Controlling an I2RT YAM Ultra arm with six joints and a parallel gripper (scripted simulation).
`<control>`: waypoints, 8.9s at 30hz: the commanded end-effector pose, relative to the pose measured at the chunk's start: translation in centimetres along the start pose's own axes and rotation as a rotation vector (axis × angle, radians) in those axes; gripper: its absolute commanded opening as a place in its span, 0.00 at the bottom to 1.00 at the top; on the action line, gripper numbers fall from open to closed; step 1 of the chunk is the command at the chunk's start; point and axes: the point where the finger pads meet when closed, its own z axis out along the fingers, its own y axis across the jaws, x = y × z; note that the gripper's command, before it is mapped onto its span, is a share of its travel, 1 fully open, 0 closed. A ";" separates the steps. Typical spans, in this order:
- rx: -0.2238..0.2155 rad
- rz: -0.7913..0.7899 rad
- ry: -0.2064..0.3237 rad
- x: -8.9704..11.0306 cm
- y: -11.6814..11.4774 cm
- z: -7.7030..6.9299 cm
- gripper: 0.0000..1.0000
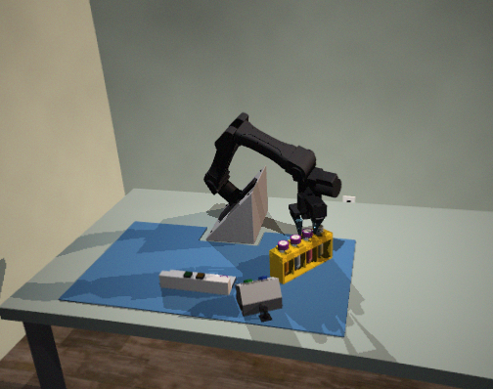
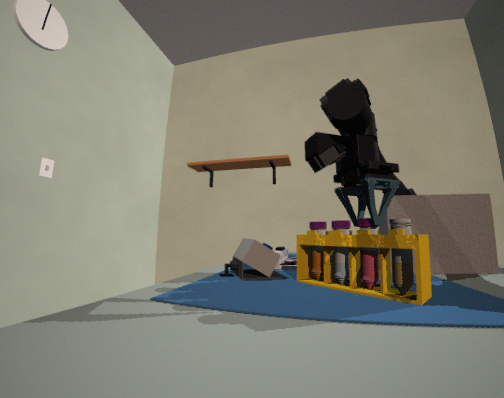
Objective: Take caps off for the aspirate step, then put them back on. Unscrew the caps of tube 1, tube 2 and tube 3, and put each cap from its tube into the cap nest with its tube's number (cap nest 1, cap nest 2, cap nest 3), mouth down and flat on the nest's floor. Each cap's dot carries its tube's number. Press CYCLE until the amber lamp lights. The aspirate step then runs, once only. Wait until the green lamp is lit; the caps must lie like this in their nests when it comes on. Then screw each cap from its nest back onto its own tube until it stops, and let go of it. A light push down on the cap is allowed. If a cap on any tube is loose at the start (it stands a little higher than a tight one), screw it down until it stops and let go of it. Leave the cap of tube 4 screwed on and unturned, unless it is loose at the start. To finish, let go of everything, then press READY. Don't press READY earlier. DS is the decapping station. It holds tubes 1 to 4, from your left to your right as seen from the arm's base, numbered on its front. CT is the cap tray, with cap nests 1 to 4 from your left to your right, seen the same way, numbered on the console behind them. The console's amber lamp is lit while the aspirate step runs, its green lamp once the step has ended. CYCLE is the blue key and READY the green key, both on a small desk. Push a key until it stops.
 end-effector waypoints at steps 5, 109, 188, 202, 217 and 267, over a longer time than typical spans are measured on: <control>-0.010 0.469 -0.013 -0.2 0.2 -0.6 0.49; 0.009 -1.799 -0.017 -0.3 0.4 -0.9 0.00; -0.001 -0.687 -0.017 -0.2 0.5 -1.6 0.00; -0.001 -0.687 -0.017 -0.2 0.5 -2.8 0.00; -0.002 -0.521 -0.016 -0.2 -1.2 -5.2 0.00; -0.002 0.497 -0.014 -0.2 -32.5 -5.1 0.00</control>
